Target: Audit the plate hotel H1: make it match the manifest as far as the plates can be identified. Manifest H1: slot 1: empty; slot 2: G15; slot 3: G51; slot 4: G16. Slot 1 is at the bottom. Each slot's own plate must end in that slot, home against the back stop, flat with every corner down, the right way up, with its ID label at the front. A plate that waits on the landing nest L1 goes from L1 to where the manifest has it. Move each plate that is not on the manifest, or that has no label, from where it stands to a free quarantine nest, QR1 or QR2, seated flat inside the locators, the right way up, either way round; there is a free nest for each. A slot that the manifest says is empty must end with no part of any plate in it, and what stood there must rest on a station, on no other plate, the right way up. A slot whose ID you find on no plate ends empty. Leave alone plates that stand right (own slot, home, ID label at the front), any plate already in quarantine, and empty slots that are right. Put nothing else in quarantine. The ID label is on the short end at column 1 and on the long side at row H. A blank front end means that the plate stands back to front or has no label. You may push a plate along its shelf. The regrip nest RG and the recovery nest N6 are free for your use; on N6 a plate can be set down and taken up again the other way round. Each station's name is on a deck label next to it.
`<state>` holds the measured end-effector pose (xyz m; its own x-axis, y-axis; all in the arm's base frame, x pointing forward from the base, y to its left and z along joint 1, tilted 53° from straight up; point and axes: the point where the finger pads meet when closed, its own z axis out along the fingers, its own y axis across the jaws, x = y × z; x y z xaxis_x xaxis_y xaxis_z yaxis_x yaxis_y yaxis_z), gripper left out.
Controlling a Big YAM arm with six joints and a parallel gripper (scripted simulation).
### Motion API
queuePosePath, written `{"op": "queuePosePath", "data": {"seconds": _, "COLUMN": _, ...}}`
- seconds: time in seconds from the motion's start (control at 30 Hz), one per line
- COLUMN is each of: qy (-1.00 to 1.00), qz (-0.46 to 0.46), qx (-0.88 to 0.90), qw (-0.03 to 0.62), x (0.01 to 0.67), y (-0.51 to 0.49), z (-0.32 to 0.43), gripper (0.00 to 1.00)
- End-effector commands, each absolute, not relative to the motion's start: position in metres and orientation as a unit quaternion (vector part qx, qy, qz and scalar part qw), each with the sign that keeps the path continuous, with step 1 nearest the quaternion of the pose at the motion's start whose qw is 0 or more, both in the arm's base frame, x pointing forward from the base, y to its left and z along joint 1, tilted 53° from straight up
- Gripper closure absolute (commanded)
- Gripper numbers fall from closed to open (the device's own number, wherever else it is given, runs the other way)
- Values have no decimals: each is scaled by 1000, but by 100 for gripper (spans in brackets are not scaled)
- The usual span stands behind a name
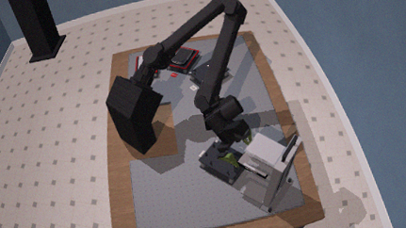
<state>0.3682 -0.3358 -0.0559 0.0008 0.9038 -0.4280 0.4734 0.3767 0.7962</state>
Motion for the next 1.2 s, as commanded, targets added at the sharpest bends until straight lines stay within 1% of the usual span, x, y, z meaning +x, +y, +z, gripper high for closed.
{"op": "queuePosePath", "data": {"seconds": 0.0, "qy": 667, "qz": 213, "qx": 516, "qw": 492, "x": 354, "y": -348, "z": -45, "gripper": 0}}
{"op": "queuePosePath", "data": {"seconds": 0.07, "qy": 667, "qz": 213, "qx": 516, "qw": 492, "x": 352, "y": -345, "z": -45, "gripper": 0}}
{"op": "queuePosePath", "data": {"seconds": 0.1, "qy": 666, "qz": 209, "qx": 509, "qw": 504, "x": 352, "y": -347, "z": -40, "gripper": 0}}
{"op": "queuePosePath", "data": {"seconds": 0.23, "qy": 675, "qz": 219, "qx": 503, "qw": 493, "x": 357, "y": -328, "z": -48, "gripper": 0}}
{"op": "queuePosePath", "data": {"seconds": 0.53, "qy": 667, "qz": 211, "qx": 508, "qw": 503, "x": 343, "y": -330, "z": -40, "gripper": 0}}
{"op": "queuePosePath", "data": {"seconds": 1.17, "qy": 667, "qz": 211, "qx": 511, "qw": 499, "x": 323, "y": -307, "z": -43, "gripper": 0}}
